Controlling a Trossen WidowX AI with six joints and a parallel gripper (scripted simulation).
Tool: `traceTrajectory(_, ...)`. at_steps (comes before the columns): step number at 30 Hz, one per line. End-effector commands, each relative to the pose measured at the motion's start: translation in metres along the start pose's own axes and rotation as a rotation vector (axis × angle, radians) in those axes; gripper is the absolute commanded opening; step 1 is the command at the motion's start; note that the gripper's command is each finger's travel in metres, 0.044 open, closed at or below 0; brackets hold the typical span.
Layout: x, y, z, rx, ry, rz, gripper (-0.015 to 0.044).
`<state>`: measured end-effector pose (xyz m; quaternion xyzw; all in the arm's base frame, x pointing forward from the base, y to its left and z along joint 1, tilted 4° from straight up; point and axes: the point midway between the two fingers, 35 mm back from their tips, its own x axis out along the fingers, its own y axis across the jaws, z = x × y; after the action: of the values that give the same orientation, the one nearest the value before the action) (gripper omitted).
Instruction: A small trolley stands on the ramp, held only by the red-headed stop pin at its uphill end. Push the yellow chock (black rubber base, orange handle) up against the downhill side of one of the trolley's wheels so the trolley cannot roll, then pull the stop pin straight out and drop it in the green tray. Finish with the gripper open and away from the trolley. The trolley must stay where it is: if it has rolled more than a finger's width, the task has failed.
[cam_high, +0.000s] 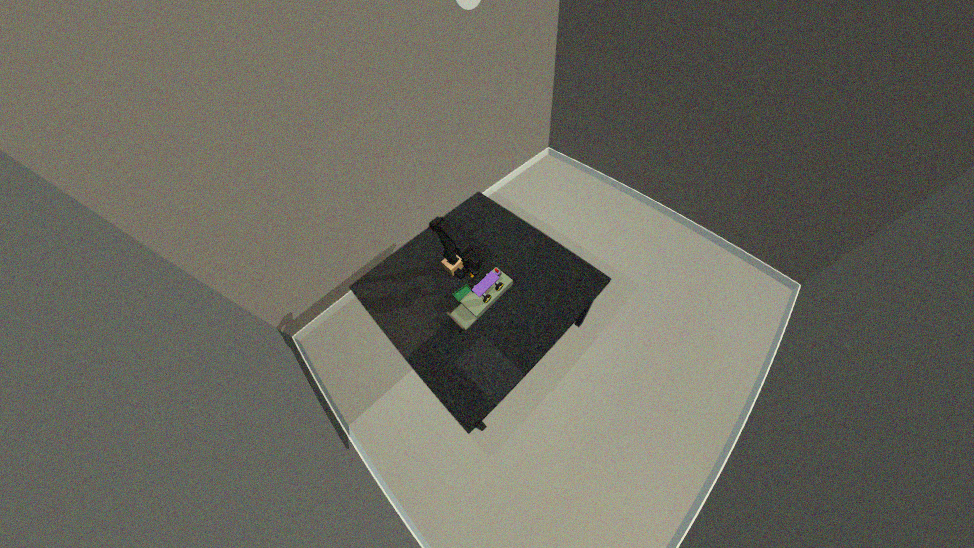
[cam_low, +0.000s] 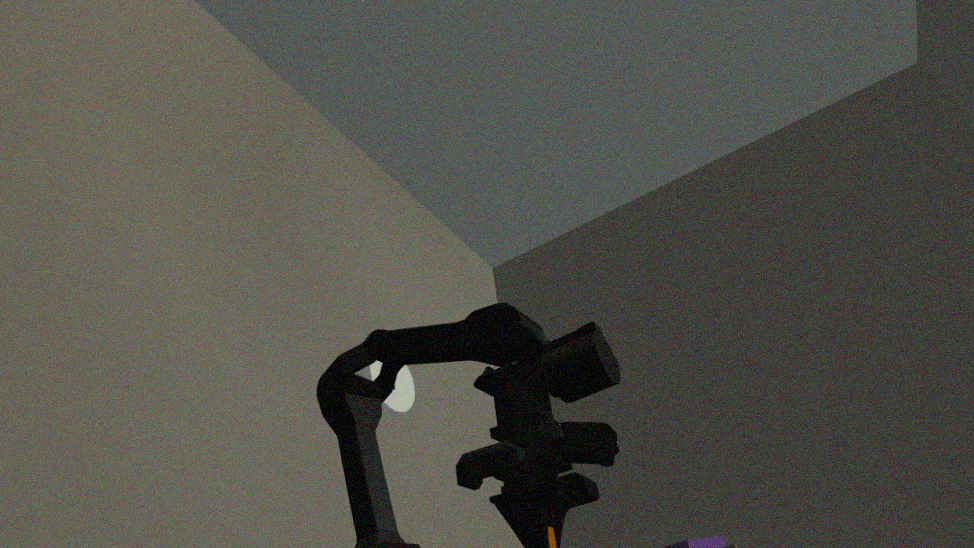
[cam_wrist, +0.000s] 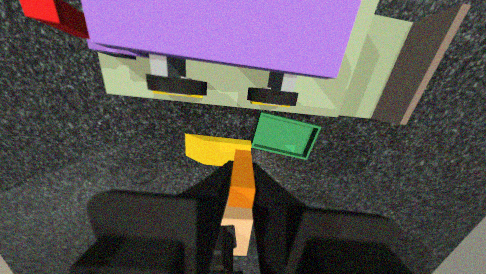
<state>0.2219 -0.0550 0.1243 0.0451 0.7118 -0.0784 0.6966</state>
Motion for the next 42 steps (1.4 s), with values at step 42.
traceTrajectory(42,0.01,-0.144,0.025,-0.003,-0.003,0.087,0.0)
